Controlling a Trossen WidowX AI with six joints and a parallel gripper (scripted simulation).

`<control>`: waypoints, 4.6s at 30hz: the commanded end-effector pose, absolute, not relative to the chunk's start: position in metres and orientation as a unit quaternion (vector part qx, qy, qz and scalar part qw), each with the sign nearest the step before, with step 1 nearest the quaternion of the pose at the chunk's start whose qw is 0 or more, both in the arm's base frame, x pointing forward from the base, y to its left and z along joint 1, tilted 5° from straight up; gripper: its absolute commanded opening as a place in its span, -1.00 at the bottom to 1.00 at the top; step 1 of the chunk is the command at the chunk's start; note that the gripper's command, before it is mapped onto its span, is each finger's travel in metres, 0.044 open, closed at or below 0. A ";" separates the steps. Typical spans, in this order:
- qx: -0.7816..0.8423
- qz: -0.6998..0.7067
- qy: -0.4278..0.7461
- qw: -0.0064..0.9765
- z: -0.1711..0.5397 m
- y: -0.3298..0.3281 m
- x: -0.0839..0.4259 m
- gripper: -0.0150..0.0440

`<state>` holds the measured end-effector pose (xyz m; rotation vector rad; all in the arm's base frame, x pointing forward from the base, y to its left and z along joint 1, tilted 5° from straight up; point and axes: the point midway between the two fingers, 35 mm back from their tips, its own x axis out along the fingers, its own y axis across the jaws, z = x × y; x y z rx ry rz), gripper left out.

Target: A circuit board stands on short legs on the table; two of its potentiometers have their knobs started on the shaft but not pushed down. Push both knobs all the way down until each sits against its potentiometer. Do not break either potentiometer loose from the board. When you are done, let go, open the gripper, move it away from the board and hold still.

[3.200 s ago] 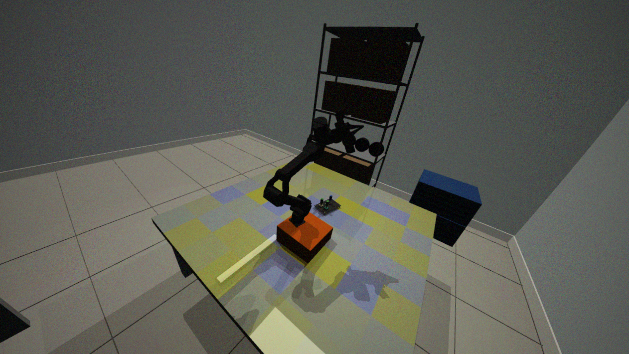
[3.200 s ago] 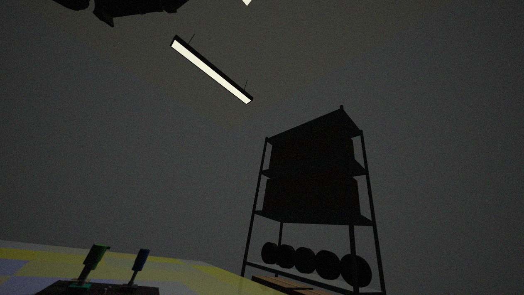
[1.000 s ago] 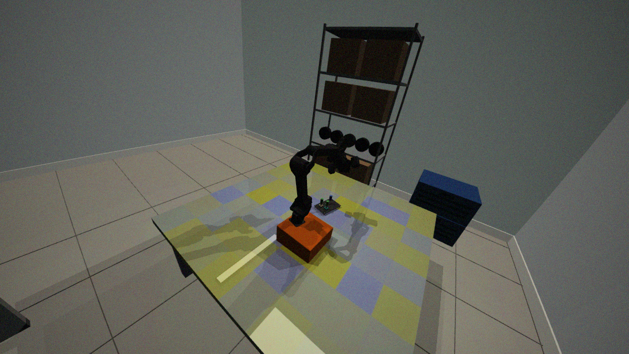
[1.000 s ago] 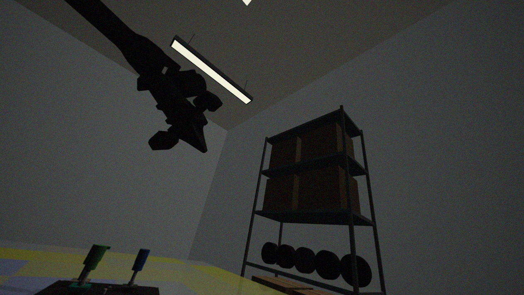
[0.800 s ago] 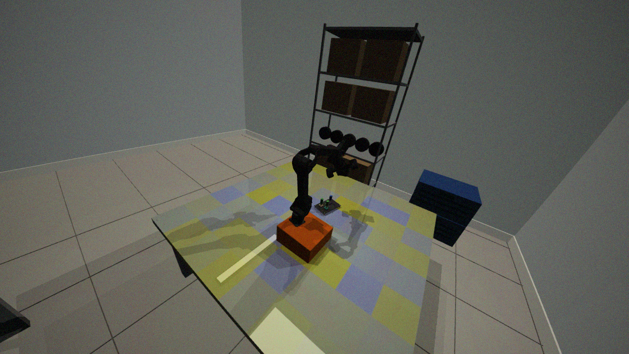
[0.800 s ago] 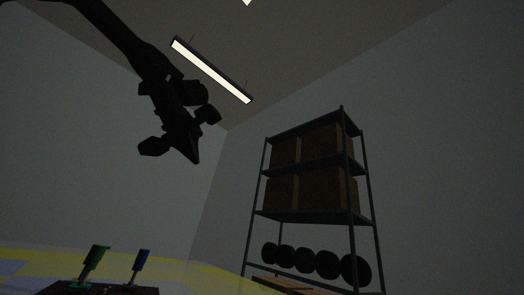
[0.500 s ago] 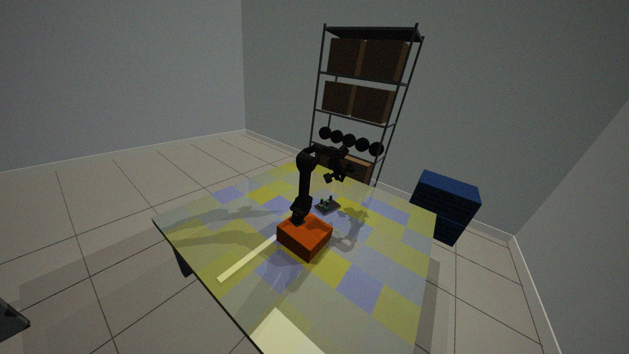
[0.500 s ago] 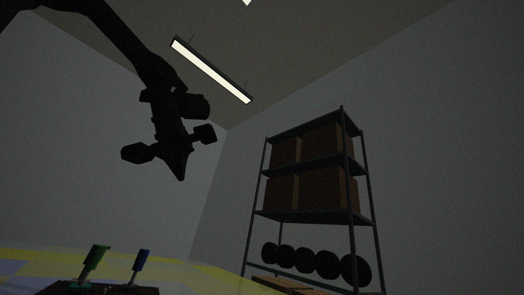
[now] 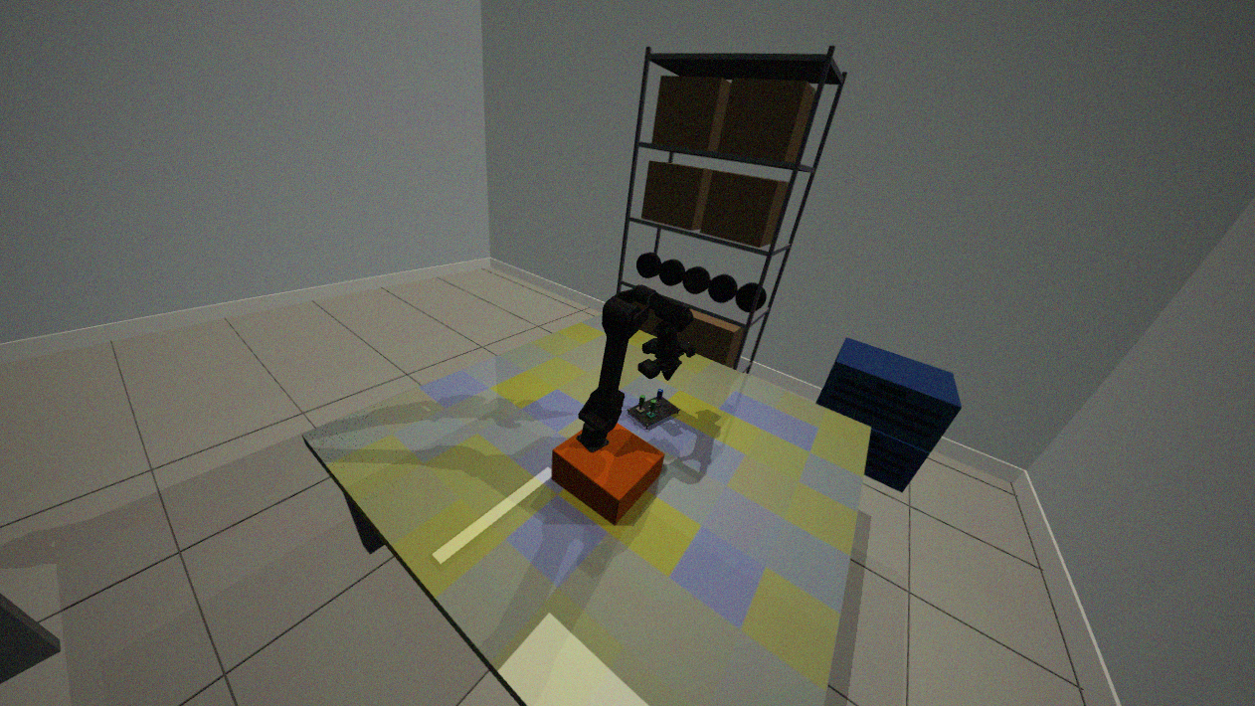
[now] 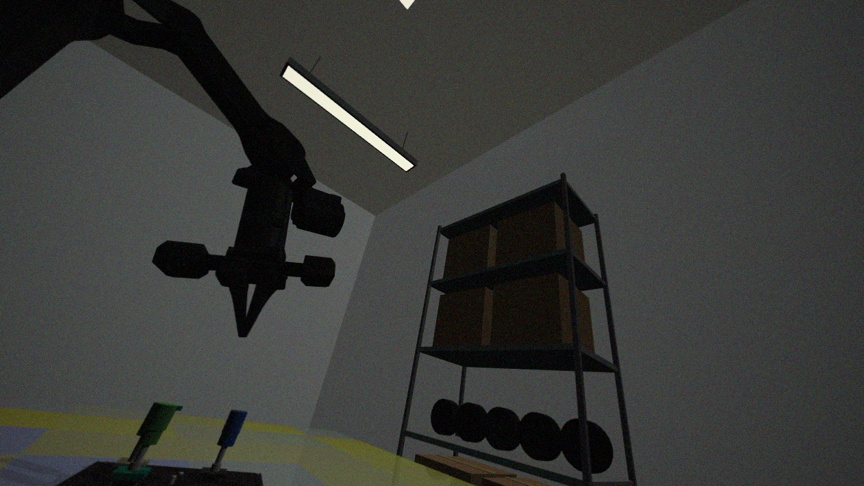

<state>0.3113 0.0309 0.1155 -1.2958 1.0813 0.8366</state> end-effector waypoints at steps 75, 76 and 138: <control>-0.570 0.498 0.461 0.463 0.036 0.035 0.289 -0.49; -0.570 0.498 0.461 0.463 0.036 0.035 0.289 -0.49; -0.570 0.498 0.461 0.463 0.025 0.035 0.290 -0.49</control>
